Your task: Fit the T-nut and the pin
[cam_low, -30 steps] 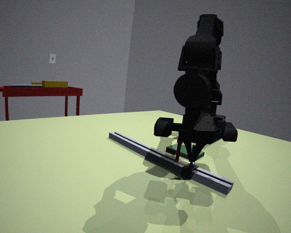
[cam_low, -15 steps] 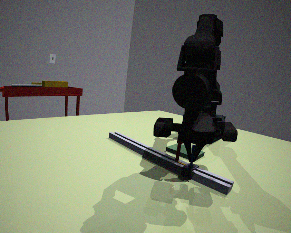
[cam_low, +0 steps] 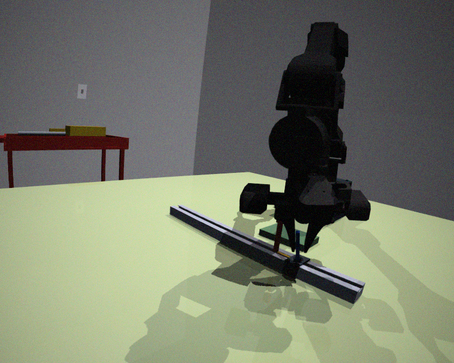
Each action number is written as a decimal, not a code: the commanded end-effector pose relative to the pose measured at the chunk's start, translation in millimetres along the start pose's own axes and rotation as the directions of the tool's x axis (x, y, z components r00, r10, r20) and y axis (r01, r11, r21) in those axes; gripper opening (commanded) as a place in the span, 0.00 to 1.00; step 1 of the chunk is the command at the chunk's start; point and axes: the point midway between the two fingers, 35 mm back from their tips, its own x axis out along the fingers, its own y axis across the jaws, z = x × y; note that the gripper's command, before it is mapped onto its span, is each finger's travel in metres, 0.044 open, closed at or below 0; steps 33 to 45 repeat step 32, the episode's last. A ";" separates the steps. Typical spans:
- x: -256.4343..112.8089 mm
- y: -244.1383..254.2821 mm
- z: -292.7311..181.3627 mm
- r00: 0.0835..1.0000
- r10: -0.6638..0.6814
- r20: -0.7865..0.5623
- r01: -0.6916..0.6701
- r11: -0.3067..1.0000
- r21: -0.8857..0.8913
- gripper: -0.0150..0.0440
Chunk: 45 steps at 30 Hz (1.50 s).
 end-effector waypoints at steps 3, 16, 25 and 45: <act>-9.5 0.7 -1.4 1.000 0.000 0.000 0.000 1.000 0.000 0.41; -17.2 1.8 -6.7 1.000 0.000 -0.002 0.000 1.000 0.000 0.53; -34.7 2.8 -8.5 1.000 0.000 -0.002 0.000 1.000 0.000 0.53; -52.1 4.1 -11.7 1.000 0.000 -0.002 0.000 1.000 -0.001 0.53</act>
